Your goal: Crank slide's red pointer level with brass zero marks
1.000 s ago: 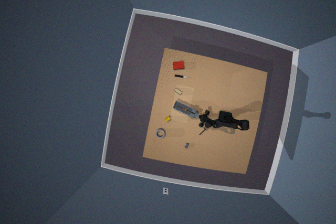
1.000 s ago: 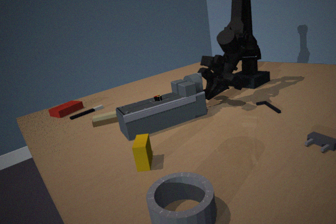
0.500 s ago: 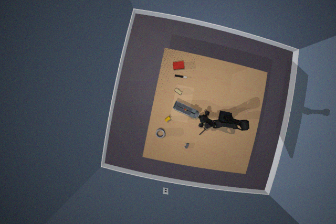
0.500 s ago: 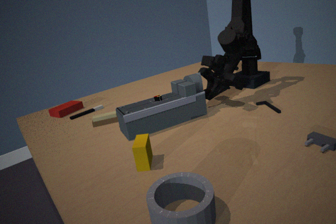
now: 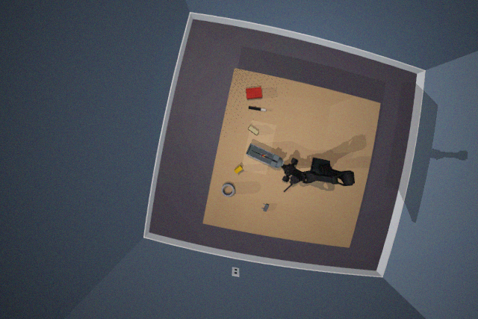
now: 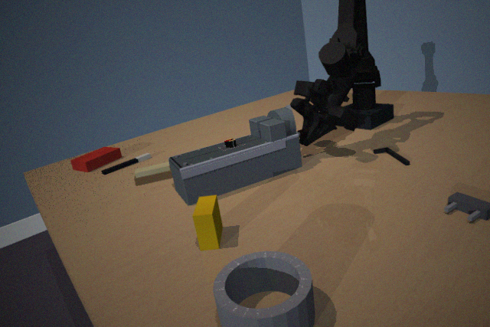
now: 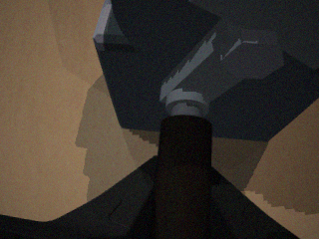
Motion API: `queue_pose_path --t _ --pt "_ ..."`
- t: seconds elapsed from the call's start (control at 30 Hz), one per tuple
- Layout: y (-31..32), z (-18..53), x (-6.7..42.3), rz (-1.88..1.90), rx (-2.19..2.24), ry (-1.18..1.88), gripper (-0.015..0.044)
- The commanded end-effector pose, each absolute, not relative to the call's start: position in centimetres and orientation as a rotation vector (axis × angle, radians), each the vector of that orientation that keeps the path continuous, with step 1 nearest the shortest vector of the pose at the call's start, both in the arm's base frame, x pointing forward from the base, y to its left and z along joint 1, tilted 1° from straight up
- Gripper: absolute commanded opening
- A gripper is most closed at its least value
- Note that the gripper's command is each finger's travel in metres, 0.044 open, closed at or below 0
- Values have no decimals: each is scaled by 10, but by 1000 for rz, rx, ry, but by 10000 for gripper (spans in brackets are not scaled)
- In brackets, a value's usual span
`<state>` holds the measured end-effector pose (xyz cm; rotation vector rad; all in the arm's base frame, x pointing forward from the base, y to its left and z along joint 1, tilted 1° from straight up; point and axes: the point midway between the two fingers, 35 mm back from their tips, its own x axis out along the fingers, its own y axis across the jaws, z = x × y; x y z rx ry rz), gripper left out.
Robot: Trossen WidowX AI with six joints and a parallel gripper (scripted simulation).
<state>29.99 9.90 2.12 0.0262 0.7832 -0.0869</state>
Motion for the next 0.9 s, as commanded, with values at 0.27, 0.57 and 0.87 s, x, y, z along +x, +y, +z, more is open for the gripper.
queue_pose_path --t 0.27,0.57,0.87 --pt "110 28 300 -63 32 777 0" --pt "112 31 300 -63 33 777 0" --pt "115 36 300 -63 33 777 0"
